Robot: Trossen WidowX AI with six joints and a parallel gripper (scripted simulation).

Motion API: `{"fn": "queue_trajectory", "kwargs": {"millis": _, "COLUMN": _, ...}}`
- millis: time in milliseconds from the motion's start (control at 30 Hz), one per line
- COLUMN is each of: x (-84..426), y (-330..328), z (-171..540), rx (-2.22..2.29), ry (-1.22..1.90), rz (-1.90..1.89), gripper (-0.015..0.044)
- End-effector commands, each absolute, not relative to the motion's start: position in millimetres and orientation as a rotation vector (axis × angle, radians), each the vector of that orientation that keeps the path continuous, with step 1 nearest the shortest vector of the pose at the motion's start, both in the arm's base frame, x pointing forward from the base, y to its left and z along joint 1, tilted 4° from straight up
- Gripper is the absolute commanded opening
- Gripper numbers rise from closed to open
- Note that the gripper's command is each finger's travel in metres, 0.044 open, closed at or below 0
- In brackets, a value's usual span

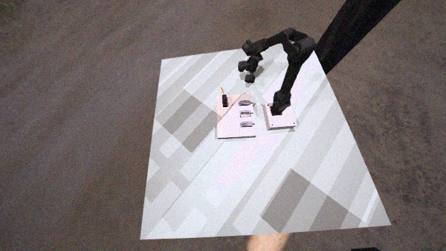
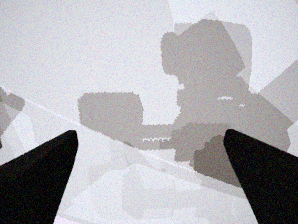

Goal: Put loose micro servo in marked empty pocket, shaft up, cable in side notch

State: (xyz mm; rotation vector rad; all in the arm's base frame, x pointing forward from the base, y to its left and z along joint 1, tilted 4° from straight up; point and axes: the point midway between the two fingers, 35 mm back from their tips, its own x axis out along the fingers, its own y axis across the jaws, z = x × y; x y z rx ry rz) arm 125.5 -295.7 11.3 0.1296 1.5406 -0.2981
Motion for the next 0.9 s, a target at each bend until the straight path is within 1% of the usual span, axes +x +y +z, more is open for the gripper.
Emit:
{"fn": "queue_trajectory", "kwargs": {"millis": 0, "x": 146.5, "y": -289.3, "z": 16.9, "rx": 0.030, "ry": 1.549, "rz": -0.180, "gripper": 0.0440}}
{"fn": "queue_trajectory", "kwargs": {"millis": 433, "x": 206.9, "y": -262.3, "z": 36.0, "rx": -0.287, "ry": 1.550, "rz": 0.175, "gripper": 0.0440}}
{"fn": "queue_trajectory", "kwargs": {"millis": 867, "x": 260.6, "y": -221.2, "z": 56.5, "rx": -0.608, "ry": 1.496, "rz": 0.545, "gripper": 0.0440}}
